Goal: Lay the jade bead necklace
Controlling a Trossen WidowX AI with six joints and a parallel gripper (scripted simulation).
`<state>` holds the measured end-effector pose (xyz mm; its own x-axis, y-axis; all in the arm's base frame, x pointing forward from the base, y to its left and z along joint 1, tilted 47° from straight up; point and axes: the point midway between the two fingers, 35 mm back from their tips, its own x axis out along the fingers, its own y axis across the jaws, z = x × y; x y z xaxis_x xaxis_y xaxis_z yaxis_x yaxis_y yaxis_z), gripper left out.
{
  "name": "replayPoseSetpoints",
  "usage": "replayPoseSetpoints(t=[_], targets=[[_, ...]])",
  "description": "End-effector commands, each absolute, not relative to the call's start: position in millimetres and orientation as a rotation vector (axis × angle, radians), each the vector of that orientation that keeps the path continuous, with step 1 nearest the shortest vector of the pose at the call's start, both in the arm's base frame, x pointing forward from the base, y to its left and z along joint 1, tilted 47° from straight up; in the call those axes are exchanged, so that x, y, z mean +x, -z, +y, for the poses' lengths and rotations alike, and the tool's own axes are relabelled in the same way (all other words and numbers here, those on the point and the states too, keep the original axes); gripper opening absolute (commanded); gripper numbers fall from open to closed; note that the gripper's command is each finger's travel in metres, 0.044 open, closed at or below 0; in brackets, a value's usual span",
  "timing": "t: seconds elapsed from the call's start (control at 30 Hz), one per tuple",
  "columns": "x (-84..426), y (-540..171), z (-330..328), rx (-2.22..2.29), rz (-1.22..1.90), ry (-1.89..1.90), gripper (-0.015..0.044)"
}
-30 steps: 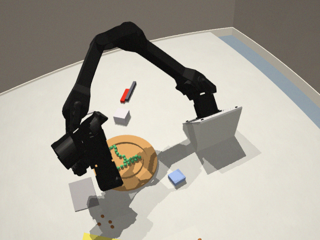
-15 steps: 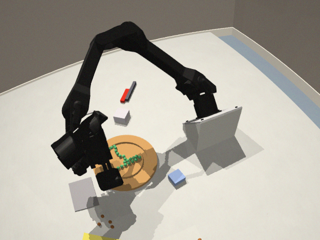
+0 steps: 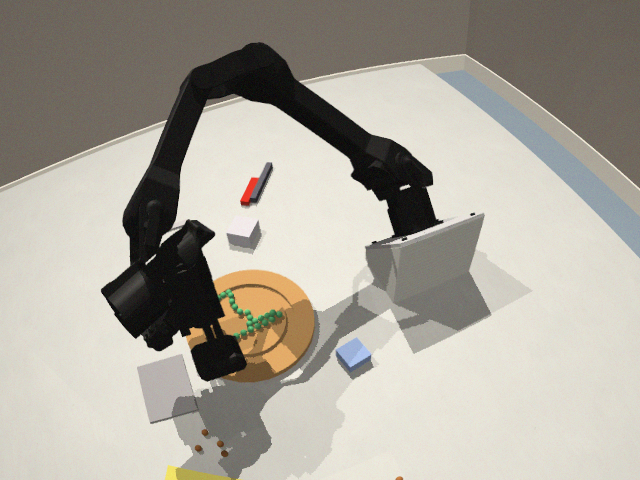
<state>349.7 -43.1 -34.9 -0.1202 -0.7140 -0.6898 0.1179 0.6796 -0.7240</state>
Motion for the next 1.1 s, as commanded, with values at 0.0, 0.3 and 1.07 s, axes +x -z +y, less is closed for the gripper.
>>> replayPoseSetpoints(t=[0.0, 0.3, 1.07], targets=[[349.7, 34.5, -42.7, -0.505, 1.537, 0.765, 0.044], [348.1, 27.9, -35.9, -0.552, 1.566, 0.717, 0.0361], [342.6, 23.0, -30.9, -0.666, 1.626, 0.597, 0.012]])
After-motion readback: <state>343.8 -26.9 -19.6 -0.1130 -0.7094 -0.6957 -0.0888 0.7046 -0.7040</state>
